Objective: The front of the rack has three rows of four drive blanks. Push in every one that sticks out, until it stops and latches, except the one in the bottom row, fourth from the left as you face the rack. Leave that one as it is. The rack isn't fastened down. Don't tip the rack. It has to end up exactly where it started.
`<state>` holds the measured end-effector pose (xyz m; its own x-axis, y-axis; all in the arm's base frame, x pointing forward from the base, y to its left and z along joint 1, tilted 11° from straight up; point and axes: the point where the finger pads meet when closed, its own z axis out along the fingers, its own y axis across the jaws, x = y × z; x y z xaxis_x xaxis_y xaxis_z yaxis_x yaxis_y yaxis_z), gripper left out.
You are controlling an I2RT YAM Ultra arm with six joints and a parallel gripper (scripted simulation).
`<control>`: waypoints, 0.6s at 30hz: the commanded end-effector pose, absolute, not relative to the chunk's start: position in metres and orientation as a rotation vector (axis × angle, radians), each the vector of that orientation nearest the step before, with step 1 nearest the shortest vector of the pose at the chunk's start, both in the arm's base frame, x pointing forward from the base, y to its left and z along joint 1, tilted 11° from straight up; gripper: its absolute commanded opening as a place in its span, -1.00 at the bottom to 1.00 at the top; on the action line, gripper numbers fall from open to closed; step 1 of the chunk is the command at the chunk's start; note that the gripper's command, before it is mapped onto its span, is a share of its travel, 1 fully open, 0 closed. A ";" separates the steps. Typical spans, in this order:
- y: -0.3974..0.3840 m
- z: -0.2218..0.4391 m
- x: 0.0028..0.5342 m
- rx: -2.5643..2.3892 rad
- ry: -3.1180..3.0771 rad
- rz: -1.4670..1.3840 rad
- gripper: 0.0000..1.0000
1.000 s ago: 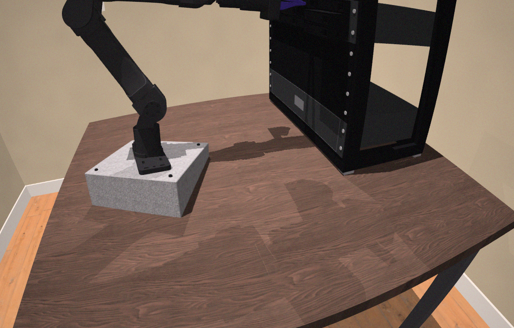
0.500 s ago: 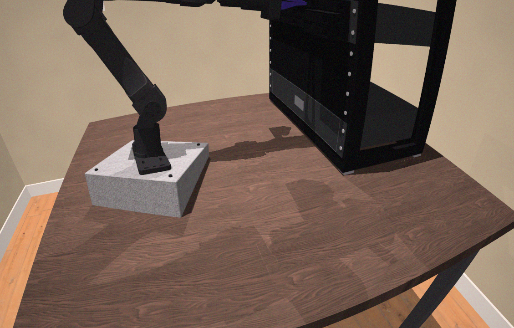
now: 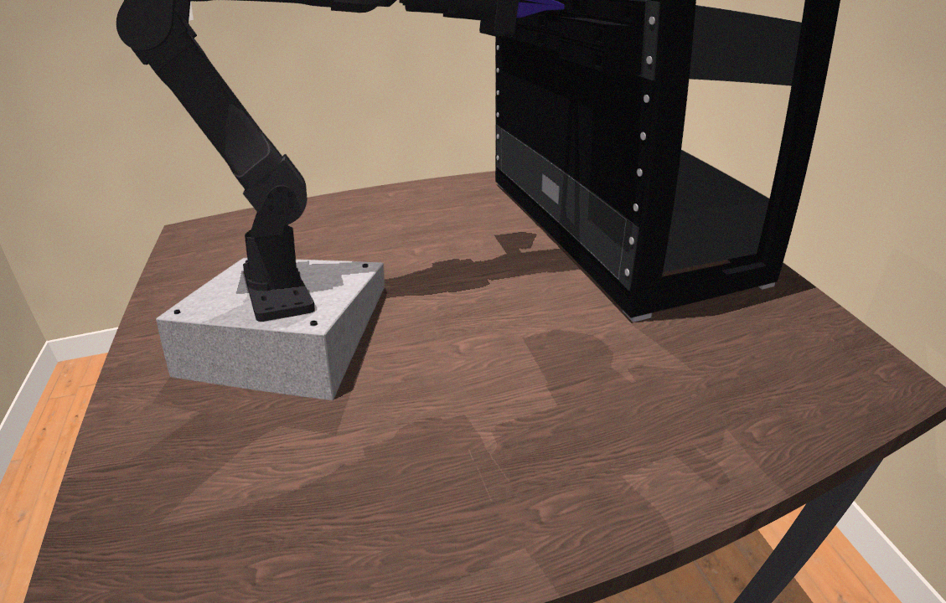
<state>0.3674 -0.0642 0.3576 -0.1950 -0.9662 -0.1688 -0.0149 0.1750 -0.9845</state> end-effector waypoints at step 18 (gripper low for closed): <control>-0.055 0.412 0.383 -0.939 1.303 -1.237 -1.00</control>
